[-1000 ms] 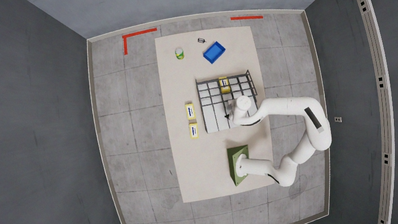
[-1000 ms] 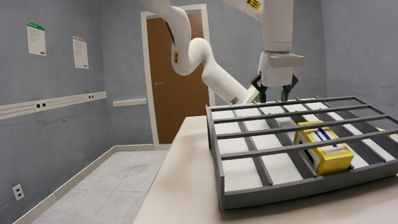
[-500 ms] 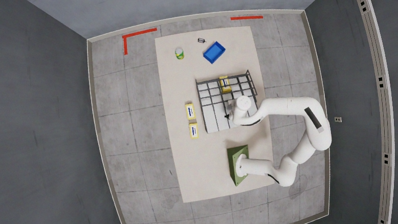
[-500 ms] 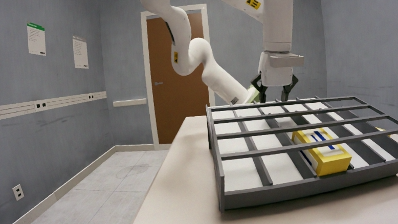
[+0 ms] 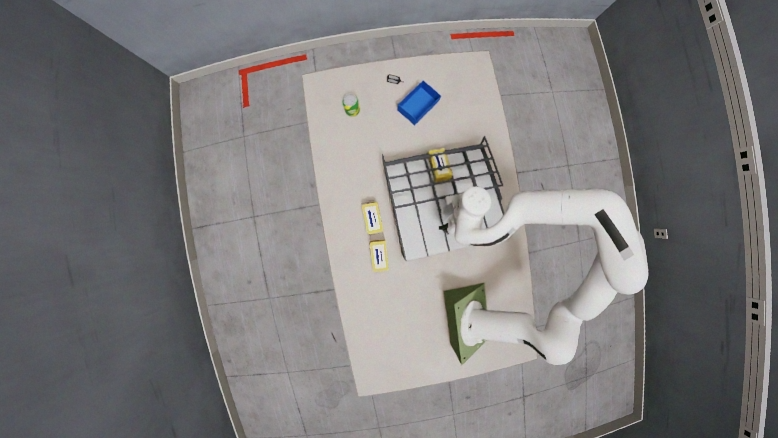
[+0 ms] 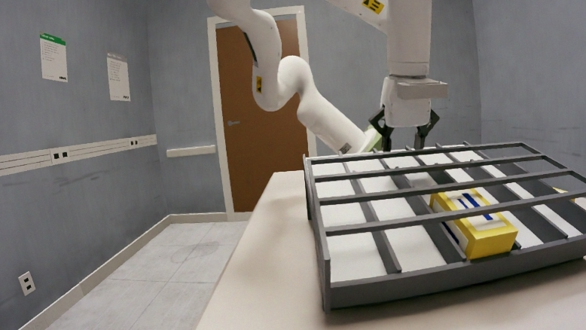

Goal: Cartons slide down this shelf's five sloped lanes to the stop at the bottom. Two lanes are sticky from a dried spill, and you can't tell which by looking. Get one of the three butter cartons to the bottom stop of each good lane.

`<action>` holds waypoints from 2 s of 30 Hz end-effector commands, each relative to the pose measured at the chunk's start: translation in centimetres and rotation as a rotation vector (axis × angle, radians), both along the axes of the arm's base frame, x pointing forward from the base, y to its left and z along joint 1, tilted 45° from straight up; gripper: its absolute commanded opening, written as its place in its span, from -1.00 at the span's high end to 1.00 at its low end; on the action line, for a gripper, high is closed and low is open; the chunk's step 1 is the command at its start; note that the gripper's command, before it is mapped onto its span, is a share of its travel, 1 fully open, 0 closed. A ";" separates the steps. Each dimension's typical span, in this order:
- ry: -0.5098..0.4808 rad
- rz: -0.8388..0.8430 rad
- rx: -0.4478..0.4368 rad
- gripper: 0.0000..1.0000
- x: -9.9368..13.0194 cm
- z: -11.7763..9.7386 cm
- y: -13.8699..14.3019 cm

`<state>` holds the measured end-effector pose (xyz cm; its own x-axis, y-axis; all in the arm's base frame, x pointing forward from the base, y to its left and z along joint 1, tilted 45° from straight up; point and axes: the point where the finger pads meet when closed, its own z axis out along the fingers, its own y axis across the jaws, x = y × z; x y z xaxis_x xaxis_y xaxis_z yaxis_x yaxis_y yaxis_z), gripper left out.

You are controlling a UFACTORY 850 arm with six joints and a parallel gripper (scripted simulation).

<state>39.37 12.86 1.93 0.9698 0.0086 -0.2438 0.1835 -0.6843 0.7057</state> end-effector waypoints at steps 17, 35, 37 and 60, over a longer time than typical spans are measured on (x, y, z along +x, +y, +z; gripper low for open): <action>-0.001 0.001 0.001 -0.62 0.1 0.0 0.1; -0.001 0.001 0.001 -0.65 0.1 0.0 0.1; -0.001 0.001 0.001 -0.65 0.1 0.0 0.1; -0.001 0.001 0.001 -0.68 0.1 0.0 0.1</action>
<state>39.37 12.86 1.93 0.9698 0.0086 -0.2438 0.1835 -0.6843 0.7057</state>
